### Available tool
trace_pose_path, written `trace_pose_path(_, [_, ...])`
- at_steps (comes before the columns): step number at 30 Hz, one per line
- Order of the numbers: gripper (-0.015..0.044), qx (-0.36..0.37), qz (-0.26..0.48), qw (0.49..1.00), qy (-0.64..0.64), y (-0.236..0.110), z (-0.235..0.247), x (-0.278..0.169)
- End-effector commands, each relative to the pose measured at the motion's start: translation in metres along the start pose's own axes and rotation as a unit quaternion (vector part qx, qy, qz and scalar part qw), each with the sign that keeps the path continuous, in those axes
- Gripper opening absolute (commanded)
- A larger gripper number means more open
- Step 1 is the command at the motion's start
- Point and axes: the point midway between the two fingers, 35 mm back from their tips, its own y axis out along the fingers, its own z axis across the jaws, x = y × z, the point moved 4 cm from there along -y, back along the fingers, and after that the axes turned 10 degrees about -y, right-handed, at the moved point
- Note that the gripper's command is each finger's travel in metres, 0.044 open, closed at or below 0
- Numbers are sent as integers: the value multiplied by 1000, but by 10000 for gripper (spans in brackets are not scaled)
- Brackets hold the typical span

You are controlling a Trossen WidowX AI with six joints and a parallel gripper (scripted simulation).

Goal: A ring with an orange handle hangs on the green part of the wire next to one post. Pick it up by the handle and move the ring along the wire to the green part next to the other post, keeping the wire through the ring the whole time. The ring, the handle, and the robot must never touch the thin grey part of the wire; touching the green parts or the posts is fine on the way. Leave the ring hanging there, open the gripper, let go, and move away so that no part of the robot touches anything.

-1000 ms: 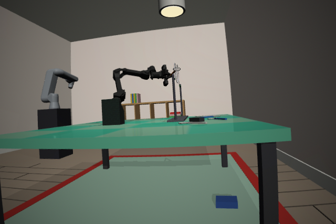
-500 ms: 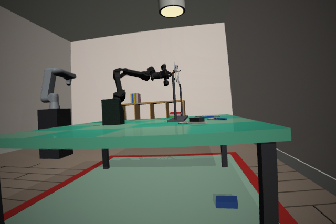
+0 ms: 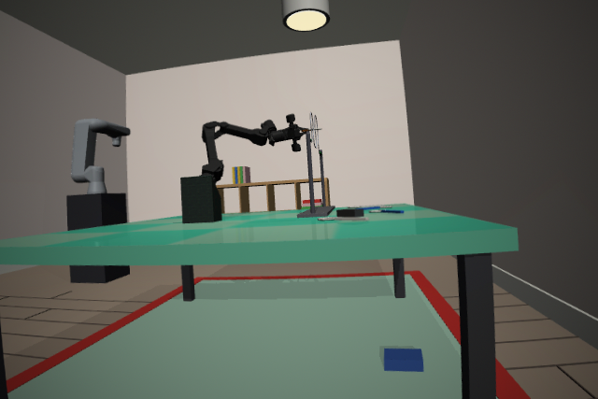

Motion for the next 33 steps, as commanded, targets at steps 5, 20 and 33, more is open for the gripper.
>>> trace_pose_path(5, [-150,23,-9,999,45,0,1,0])
trace_pose_path(20, [-150,54,-19,994,97,1,-2,-2])
trace_pose_path(33, [-150,40,-12,997,65,1,-20,-10])
